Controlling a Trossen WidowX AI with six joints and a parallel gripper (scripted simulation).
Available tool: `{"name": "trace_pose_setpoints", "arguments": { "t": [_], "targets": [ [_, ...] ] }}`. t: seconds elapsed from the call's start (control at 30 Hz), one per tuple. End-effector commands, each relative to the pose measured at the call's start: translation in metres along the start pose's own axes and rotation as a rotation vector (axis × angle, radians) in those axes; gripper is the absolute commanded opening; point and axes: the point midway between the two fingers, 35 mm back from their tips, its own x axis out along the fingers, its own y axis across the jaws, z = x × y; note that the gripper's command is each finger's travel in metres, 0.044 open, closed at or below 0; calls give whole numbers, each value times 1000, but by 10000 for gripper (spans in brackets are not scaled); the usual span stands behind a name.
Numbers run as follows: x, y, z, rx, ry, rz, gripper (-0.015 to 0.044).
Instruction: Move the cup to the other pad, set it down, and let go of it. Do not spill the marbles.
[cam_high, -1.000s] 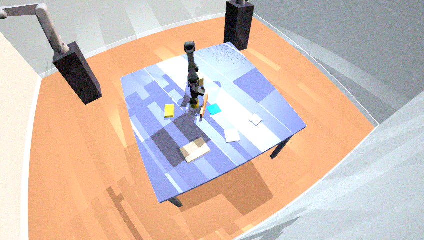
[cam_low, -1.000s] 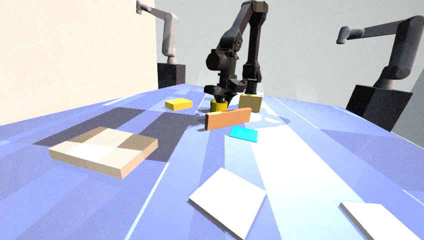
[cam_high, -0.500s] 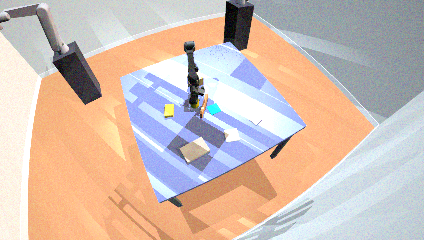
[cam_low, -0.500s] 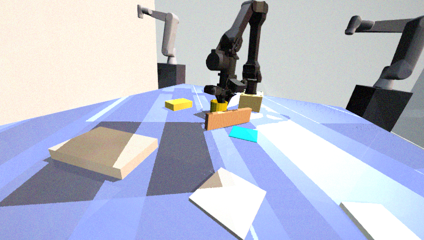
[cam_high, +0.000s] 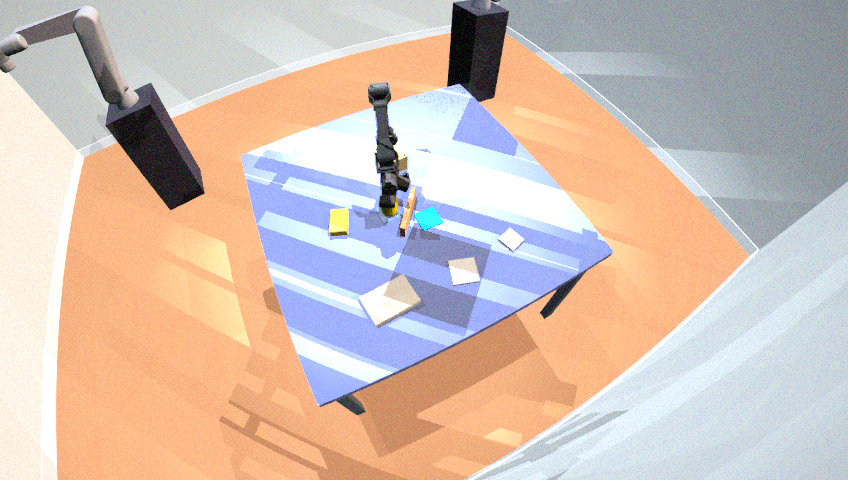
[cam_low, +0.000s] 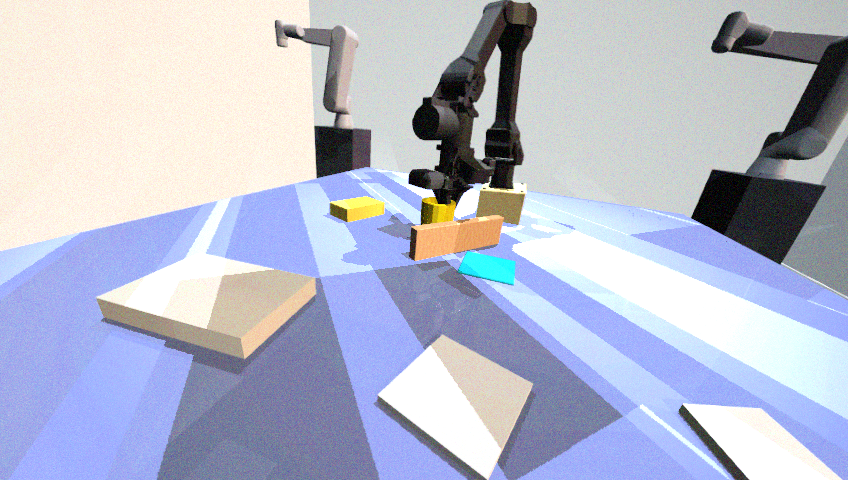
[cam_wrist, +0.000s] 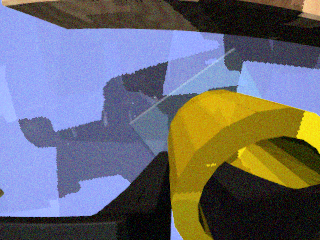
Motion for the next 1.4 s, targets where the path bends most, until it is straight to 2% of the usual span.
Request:
{"name": "trace_pose_setpoints", "arguments": {
  "t": [0.0, 0.57, 1.37],
  "targets": [
    [-13, -5, 1, 1, -1, -11, 0],
    [-77, -2, 2, -2, 3, -7, 0],
    [-76, 0, 4, -5, -1, -2, 0]
  ]
}}
